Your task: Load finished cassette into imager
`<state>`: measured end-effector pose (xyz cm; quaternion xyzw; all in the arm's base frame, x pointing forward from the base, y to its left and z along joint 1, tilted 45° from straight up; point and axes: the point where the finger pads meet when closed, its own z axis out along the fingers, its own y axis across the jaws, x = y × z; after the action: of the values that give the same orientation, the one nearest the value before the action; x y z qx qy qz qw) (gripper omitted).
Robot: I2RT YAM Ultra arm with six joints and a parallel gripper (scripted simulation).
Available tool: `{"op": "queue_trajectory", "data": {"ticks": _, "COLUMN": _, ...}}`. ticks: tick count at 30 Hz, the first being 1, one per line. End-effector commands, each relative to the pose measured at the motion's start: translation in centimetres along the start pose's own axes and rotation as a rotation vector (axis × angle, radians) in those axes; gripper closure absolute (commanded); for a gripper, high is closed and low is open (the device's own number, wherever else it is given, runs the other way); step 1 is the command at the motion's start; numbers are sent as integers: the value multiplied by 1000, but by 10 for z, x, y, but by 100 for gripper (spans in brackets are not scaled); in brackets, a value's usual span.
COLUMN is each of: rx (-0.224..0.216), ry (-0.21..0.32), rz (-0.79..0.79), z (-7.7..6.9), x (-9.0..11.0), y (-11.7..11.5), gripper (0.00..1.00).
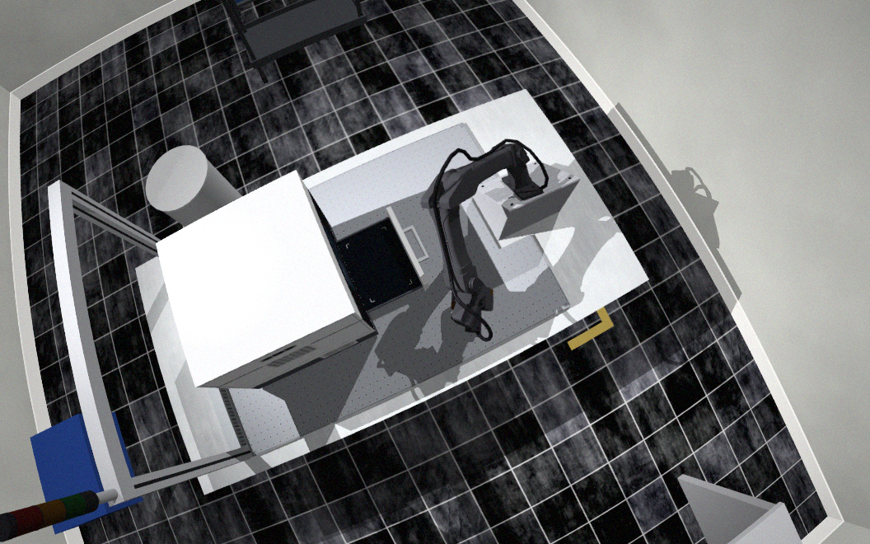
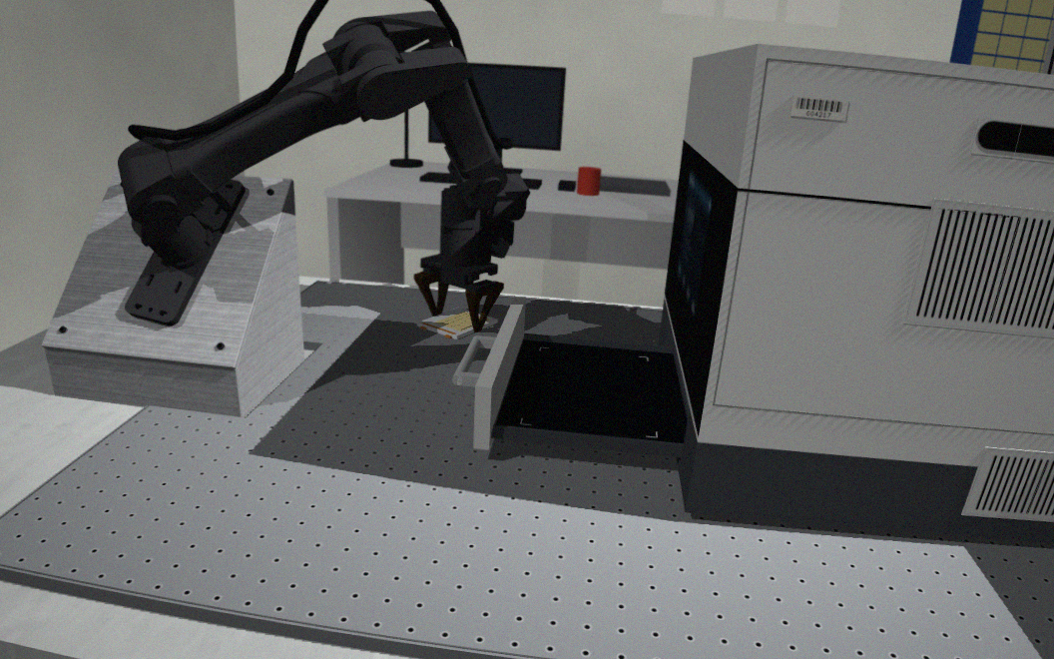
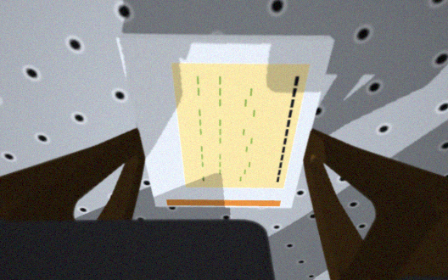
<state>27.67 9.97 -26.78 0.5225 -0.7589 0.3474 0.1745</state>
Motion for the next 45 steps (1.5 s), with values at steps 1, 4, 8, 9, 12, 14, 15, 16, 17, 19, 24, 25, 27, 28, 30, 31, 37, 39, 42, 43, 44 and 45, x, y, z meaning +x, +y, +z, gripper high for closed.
{"op": "queue_trajectory", "data": {"ticks": 1, "rx": 8, "ry": -20, "rz": 4, "z": -6, "x": -5, "y": -3, "gripper": 100}}
{"op": "queue_trajectory", "data": {"ticks": 4, "rx": 8, "ry": -20, "rz": 4, "z": -6, "x": -5, "y": -3, "gripper": 100}}
{"op": "queue_trajectory", "data": {"ticks": 8, "rx": 8, "ry": -20, "rz": 4, "z": -6, "x": -5, "y": -3, "gripper": 100}}
{"op": "queue_trajectory", "data": {"ticks": 9, "rx": 8, "ry": -20, "rz": 4, "z": -6, "x": -5, "y": -3, "gripper": 100}}
{"op": "queue_trajectory", "data": {"ticks": 12, "rx": 8, "ry": -20, "rz": 4, "z": -6, "x": -5, "y": -3, "gripper": 100}}
{"op": "queue_trajectory", "data": {"ticks": 14, "rx": 8, "ry": -20, "rz": 4, "z": -6, "x": -5, "y": -3, "gripper": 100}}
{"op": "queue_trajectory", "data": {"ticks": 15, "rx": 8, "ry": -20, "rz": 4, "z": -6, "x": -5, "y": -3, "gripper": 100}}
{"op": "queue_trajectory", "data": {"ticks": 16, "rx": 8, "ry": -20, "rz": 4, "z": -6, "x": -5, "y": -3, "gripper": 100}}
{"op": "queue_trajectory", "data": {"ticks": 17, "rx": 8, "ry": -20, "rz": 4, "z": -6, "x": -5, "y": -3, "gripper": 100}}
{"op": "queue_trajectory", "data": {"ticks": 19, "rx": 8, "ry": -20, "rz": 4, "z": -6, "x": -5, "y": -3, "gripper": 100}}
{"op": "queue_trajectory", "data": {"ticks": 24, "rx": 8, "ry": -20, "rz": 4, "z": -6, "x": -5, "y": -3, "gripper": 100}}
{"op": "queue_trajectory", "data": {"ticks": 25, "rx": 8, "ry": -20, "rz": 4, "z": -6, "x": -5, "y": -3, "gripper": 100}}
{"op": "queue_trajectory", "data": {"ticks": 27, "rx": 8, "ry": -20, "rz": 4, "z": -6, "x": -5, "y": -3, "gripper": 100}}
{"op": "queue_trajectory", "data": {"ticks": 28, "rx": 8, "ry": -20, "rz": 4, "z": -6, "x": -5, "y": -3, "gripper": 100}}
{"op": "queue_trajectory", "data": {"ticks": 30, "rx": 8, "ry": -20, "rz": 4, "z": -6, "x": -5, "y": -3, "gripper": 100}}
{"op": "queue_trajectory", "data": {"ticks": 31, "rx": 8, "ry": -20, "rz": 4, "z": -6, "x": -5, "y": -3, "gripper": 100}}
{"op": "queue_trajectory", "data": {"ticks": 37, "rx": 9, "ry": -28, "rz": 4, "z": -7, "x": 1, "y": -3, "gripper": 100}}
{"op": "queue_trajectory", "data": {"ticks": 39, "rx": 10, "ry": -31, "rz": 1, "z": -9, "x": -1, "y": -1, "gripper": 100}}
{"op": "queue_trajectory", "data": {"ticks": 42, "rx": 8, "ry": -33, "rz": 10, "z": -18, "x": -4, "y": -4, "gripper": 100}}
{"op": "queue_trajectory", "data": {"ticks": 43, "rx": 9, "ry": -37, "rz": 12, "z": -20, "x": -5, "y": -5, "gripper": 100}}
{"op": "queue_trajectory", "data": {"ticks": 44, "rx": 10, "ry": -41, "rz": 15, "z": -23, "x": -7, "y": -6, "gripper": 100}}
{"op": "queue_trajectory", "data": {"ticks": 45, "rx": 11, "ry": -45, "rz": 18, "z": -25, "x": -8, "y": -7, "gripper": 100}}
